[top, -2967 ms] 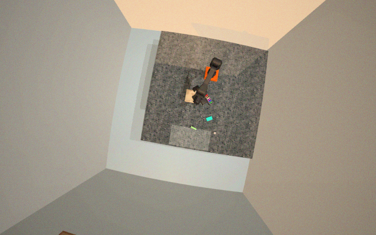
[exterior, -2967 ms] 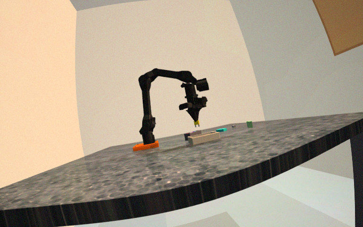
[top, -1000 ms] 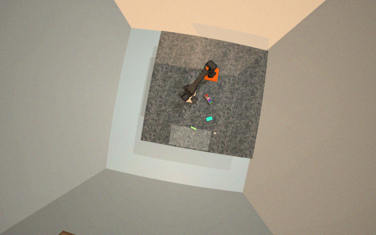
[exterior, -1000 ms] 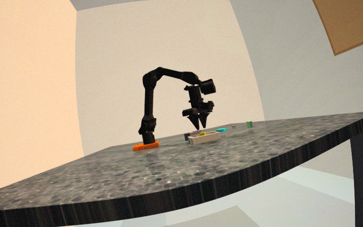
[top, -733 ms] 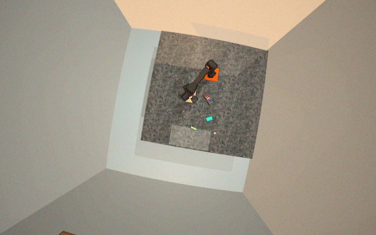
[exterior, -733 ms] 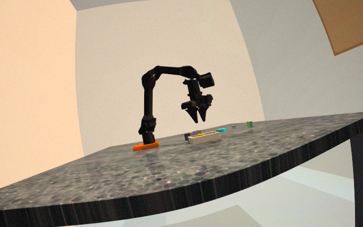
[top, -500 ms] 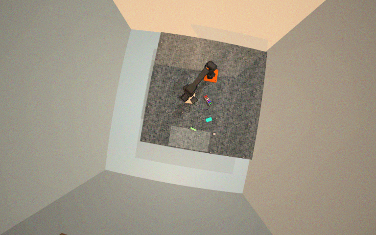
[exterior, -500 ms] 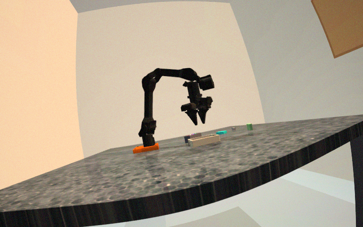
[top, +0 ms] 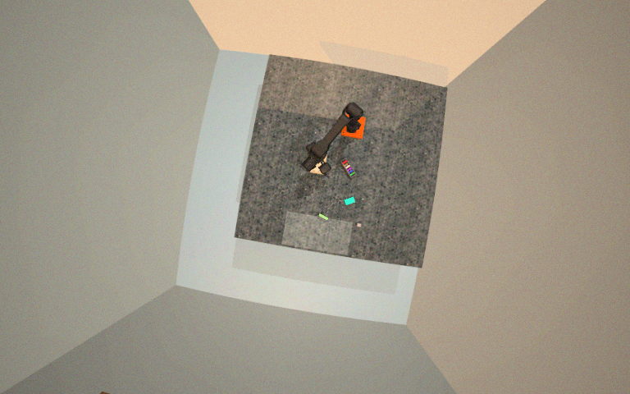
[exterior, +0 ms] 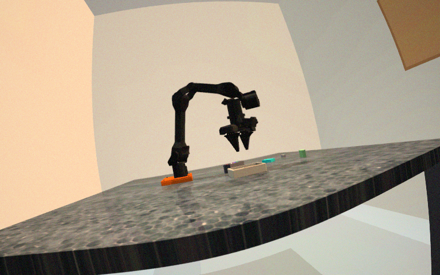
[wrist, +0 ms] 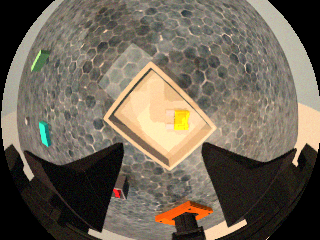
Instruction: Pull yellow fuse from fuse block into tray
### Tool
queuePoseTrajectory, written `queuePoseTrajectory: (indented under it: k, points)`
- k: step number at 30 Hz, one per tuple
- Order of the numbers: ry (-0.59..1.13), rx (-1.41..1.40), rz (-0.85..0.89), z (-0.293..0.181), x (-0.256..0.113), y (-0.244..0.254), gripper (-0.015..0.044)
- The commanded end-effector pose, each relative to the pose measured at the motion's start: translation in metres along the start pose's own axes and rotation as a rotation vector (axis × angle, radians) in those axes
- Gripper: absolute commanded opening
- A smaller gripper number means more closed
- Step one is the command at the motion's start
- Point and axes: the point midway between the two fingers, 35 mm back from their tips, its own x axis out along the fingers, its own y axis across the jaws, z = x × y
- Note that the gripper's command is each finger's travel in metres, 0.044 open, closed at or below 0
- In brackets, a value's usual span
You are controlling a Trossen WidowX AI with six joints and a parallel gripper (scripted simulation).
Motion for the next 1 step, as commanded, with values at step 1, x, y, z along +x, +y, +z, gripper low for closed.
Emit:
queuePoseTrajectory:
  k: [1]
  points:
    - [0.000, 0.000, 0.000, 0.0000, 0.0002, 0.0000, 0.0330]
